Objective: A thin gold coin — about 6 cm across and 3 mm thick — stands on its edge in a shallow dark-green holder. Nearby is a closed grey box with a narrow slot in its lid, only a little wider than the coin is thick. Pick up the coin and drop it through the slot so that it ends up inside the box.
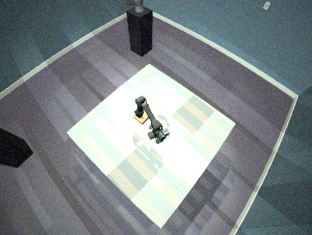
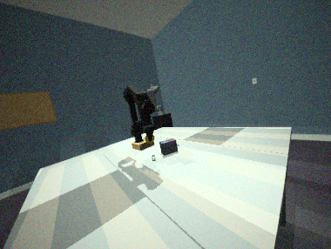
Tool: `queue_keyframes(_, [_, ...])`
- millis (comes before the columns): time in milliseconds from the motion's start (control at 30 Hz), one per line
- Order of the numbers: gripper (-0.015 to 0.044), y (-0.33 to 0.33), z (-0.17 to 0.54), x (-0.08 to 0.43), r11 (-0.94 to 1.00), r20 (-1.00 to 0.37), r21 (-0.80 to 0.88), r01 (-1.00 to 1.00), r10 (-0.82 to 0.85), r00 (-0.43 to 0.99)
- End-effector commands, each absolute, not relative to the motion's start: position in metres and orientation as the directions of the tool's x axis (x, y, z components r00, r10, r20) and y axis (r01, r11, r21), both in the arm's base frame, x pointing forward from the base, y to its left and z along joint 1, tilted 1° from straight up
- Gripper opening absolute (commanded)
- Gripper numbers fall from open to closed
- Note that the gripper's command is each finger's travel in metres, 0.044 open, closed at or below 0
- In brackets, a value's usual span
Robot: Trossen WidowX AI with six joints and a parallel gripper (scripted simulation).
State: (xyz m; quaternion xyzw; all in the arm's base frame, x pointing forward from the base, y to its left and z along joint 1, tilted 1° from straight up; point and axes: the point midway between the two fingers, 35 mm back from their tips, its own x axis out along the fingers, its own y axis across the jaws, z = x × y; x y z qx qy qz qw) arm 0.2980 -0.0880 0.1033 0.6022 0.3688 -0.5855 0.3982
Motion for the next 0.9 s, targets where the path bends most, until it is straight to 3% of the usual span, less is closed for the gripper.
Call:
queue_keyframes(0, [0.0,-0.079,0.104,0.302,-0.414,-0.999,0.047,0.909,-0.024,0.041])
queue_keyframes(867, [0.0,-0.016,0.103,0.32,-0.407,-0.999,0.049,0.912,-0.018,0.045])
